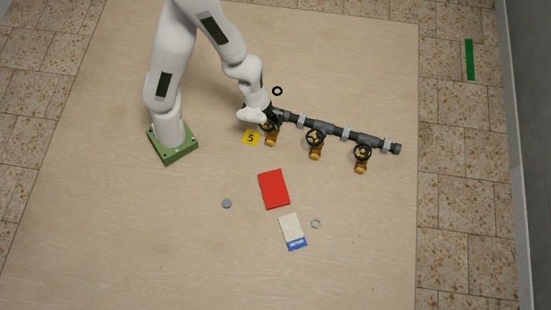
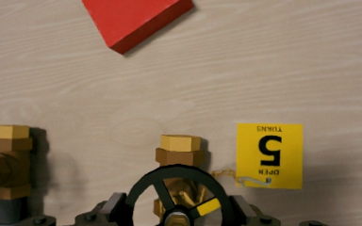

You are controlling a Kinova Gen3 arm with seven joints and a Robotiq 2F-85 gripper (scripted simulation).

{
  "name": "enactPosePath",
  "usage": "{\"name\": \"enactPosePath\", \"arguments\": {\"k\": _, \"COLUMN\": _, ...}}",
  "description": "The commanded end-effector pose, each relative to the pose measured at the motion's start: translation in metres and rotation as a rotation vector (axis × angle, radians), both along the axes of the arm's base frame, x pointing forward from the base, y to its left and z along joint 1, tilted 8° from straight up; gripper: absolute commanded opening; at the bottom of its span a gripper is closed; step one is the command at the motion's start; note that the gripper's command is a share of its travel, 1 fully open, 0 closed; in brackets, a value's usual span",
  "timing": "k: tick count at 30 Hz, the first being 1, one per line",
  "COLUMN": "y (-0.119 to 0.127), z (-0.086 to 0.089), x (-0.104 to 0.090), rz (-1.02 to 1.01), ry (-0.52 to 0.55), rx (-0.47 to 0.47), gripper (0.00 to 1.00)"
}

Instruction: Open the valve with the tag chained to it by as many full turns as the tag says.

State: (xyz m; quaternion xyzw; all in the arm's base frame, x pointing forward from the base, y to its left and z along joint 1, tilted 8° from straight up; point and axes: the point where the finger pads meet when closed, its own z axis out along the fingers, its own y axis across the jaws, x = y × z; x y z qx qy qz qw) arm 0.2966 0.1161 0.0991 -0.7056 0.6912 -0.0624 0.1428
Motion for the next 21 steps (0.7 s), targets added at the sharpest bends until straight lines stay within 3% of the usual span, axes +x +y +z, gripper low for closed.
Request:
{"name": "enactPosePath", "arguments": {"k": 1, "y": 0.0002, "z": 0.0004, "x": 0.0002, "rz": 0.030, "ry": 0.010, "rx": -0.008, "gripper": 0.64}}
{"name": "enactPosePath", "arguments": {"k": 15, "y": 0.0002, "z": 0.0004, "x": 0.0002, "rz": 0.064, "ry": 0.006, "rx": -0.018, "gripper": 0.64}}
{"name": "enactPosePath", "arguments": {"k": 16, "y": 0.0002, "z": 0.0004, "x": 0.0002, "rz": 0.064, "ry": 0.006, "rx": -0.018, "gripper": 1.00}}
{"name": "enactPosePath", "arguments": {"k": 21, "y": 0.0002, "z": 0.0004, "x": 0.0002, "rz": 0.064, "ry": 0.006, "rx": -0.018, "gripper": 1.00}}
